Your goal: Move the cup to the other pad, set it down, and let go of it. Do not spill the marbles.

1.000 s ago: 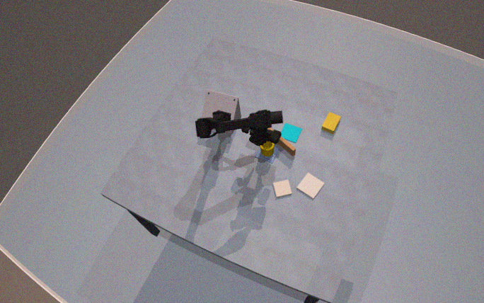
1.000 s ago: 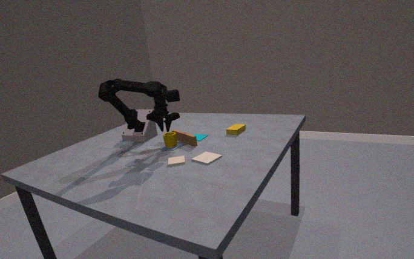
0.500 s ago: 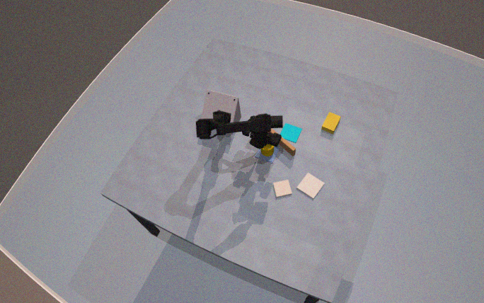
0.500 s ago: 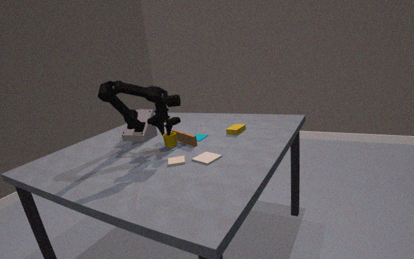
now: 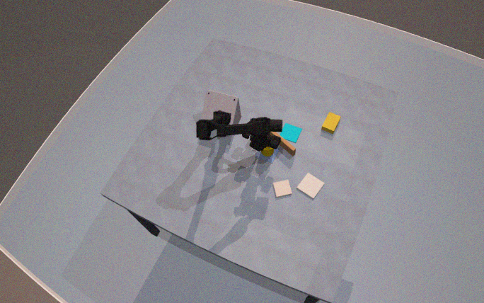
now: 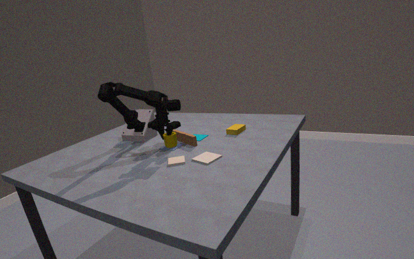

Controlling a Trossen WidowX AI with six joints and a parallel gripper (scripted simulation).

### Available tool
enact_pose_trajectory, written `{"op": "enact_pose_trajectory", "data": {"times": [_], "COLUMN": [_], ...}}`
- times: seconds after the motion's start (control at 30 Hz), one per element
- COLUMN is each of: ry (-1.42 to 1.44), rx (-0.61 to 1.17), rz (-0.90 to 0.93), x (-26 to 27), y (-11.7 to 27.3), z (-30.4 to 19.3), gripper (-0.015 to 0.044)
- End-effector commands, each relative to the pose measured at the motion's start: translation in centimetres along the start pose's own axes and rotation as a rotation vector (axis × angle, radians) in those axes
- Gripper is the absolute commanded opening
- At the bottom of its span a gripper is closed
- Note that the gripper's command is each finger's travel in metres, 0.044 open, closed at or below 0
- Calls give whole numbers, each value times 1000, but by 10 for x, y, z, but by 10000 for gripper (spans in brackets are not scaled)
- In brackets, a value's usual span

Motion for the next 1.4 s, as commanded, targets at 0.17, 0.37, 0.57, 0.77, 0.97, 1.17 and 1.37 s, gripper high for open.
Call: {"op": "enact_pose_trajectory", "data": {"times": [0.17,0.37,0.57,0.77,0.97,1.17,1.37], "ry": [1,1,1,1,1,4,6], "rx": [0,0,0,0,1,4,5], "rz": [1,1,1,1,1,1,1], "x": [0,0,0,0,1,2,3], "y": [-1,-1,-1,-1,4,23,42], "z": [0,0,0,0,0,-1,-2], "gripper": [140,100,60,20,0,0,0]}}
Point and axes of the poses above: the point midway between the two fingers, 35 mm back from their tips, its own y axis back along the fingers, its own x axis across the jaws, z = x × y, the point moved 6 cm from there along y, back along the fingers, and after that the axes turned 14 degrees about y, right-handed, at the moved point
